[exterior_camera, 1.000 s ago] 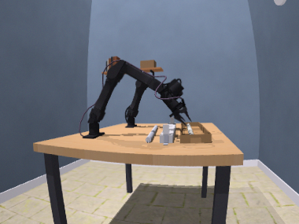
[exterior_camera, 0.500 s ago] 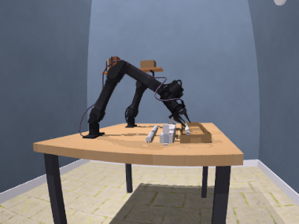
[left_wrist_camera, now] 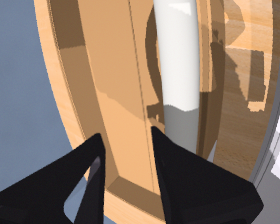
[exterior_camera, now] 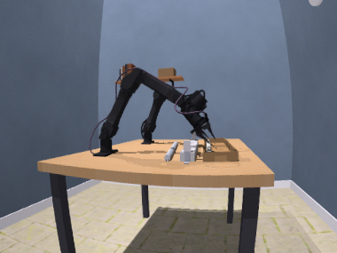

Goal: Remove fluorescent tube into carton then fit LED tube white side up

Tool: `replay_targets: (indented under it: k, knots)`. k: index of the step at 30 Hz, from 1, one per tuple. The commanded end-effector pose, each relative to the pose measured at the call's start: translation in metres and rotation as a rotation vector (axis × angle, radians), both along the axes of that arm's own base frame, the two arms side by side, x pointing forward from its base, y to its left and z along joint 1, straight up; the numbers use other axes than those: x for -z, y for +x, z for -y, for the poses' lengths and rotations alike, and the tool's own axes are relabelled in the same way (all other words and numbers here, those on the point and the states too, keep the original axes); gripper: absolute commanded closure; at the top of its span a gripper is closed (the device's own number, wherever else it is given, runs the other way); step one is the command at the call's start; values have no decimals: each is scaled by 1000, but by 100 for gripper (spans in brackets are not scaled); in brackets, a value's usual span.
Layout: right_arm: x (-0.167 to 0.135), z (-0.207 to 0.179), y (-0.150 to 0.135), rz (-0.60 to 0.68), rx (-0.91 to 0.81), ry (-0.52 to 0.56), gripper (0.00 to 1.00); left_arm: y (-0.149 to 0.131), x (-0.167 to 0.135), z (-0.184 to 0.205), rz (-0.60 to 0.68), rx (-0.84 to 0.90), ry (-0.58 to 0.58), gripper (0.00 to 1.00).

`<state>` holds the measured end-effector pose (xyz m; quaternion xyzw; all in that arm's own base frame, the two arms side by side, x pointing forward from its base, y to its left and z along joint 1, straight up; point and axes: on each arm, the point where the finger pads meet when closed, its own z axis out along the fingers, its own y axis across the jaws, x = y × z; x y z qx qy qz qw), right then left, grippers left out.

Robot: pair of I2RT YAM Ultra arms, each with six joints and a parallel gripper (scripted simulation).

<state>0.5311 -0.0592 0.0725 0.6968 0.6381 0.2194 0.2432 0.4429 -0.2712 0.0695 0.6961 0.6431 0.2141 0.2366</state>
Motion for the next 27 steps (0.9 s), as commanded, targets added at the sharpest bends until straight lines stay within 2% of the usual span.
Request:
replay_targets:
  k: [1, 4, 5, 6, 9, 17, 18, 20, 22, 23, 27]
  knots:
    - [-22, 0, 9, 48, -10, -17, 68, 2, -6, -3, -2, -19, -7, 68]
    - [-15, 1, 6, 36, -10, -14, 68, -2, -2, -4, -10, -15, -2, 68]
    - [-30, 1, 11, 67, -10, -19, 68, -5, 4, -10, -24, -20, 8, 68]
    - [-31, 1, 11, 70, -10, -20, 68, -7, 5, -11, -27, -20, 11, 68]
    - [-34, 1, 10, 75, -10, -20, 68, 2, -7, -3, 1, -19, -10, 68]
    - [-30, 1, 7, 65, -10, -19, 68, 5, -5, 2, 2, -15, -10, 68]
    - [-49, -1, 10, 94, -14, -33, 68, 12, -29, -3, 53, -34, -48, 68]
    - [-49, -1, 10, 94, -14, -33, 68, 12, -29, -3, 53, -34, -48, 68]
    - [-50, -6, 13, 108, -35, -46, 68, 4, -14, -6, 23, -34, -53, 68]
    - [-26, -6, 3, 56, -45, -47, 68, 2, -12, -7, 18, -39, -58, 68]
    - [-41, -7, 2, 87, -95, -96, 68, 10, -30, -13, 48, -89, -126, 68]
